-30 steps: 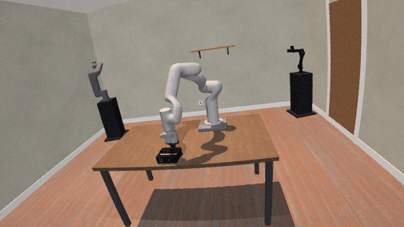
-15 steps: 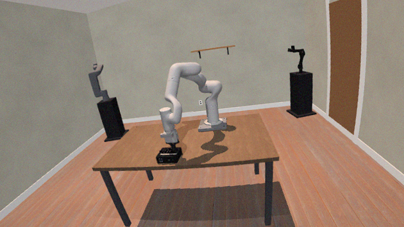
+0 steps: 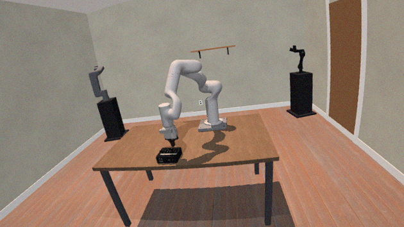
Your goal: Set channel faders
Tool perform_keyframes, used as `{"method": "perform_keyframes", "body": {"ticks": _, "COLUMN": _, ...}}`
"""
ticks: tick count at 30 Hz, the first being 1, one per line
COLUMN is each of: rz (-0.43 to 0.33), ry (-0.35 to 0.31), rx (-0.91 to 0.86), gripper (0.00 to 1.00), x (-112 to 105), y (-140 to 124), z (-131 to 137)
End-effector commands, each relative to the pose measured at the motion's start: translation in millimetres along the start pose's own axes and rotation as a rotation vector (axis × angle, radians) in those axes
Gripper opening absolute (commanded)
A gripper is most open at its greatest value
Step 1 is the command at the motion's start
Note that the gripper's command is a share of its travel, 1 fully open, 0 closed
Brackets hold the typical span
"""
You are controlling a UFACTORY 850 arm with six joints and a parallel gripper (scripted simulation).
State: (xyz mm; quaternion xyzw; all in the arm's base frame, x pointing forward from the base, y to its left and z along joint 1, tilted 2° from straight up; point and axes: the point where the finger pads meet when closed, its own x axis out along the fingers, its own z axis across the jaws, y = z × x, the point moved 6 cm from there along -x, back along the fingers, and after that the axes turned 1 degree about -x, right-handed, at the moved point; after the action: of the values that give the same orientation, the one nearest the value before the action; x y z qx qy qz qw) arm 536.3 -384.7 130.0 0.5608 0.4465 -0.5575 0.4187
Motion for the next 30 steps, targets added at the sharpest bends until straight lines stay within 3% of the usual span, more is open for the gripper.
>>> {"method": "perform_keyframes", "body": {"ticks": 1, "rz": 0.002, "ry": -0.001, "rx": 0.000, "gripper": 0.00, "x": -4.8, "y": 0.5, "z": 0.2}}
{"method": "perform_keyframes", "body": {"ticks": 14, "rz": 0.002, "ry": -0.001, "rx": 0.000, "gripper": 0.00, "x": -6.3, "y": 0.5, "z": 0.2}}
{"method": "perform_keyframes", "body": {"ticks": 15, "rz": 0.002, "ry": -0.001, "rx": 0.000, "gripper": 1.00, "x": -6.3, "y": 0.5, "z": 0.2}}
{"method": "perform_keyframes", "body": {"ticks": 23, "rz": 0.002, "ry": -0.001, "rx": 0.000, "gripper": 1.00, "x": -13.2, "y": 0.5, "z": 0.2}}
{"method": "perform_keyframes", "body": {"ticks": 30, "rz": 0.002, "ry": -0.001, "rx": 0.000, "gripper": 1.00, "x": -41.9, "y": 0.5, "z": 0.2}}
